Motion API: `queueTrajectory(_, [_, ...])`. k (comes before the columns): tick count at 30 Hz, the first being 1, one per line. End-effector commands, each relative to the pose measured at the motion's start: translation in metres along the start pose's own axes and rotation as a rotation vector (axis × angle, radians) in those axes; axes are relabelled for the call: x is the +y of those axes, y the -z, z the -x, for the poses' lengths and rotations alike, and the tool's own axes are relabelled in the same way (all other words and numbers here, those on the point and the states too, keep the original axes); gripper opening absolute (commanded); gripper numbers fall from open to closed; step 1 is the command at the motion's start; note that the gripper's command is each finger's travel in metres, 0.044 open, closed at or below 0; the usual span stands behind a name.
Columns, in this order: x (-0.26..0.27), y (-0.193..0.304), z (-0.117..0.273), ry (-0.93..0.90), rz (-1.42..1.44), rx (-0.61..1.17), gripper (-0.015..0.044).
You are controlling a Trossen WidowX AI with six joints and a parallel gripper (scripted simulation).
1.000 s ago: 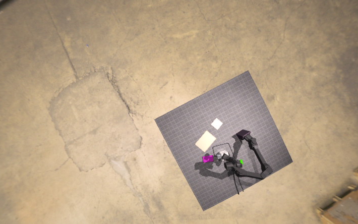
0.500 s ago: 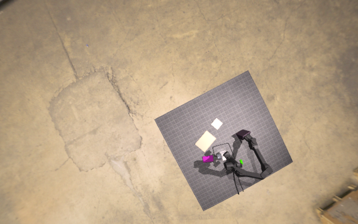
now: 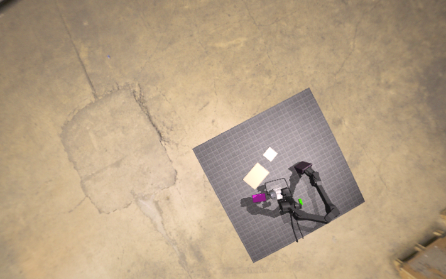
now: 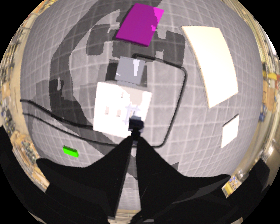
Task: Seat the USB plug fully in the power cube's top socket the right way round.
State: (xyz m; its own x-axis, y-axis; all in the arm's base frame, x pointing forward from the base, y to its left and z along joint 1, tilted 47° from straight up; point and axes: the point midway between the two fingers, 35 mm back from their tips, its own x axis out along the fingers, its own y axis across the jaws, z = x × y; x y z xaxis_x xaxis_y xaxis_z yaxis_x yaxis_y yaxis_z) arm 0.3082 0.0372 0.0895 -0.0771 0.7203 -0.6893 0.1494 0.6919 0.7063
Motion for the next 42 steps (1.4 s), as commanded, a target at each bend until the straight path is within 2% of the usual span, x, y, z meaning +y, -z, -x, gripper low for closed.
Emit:
queueTrajectory(1, [0.0,-0.0001,-0.0001,0.0,-0.097,-0.001,0.0])
queueTrajectory(42, [0.0,-0.0001,-0.0002,0.0,-1.171,-0.001,0.0])
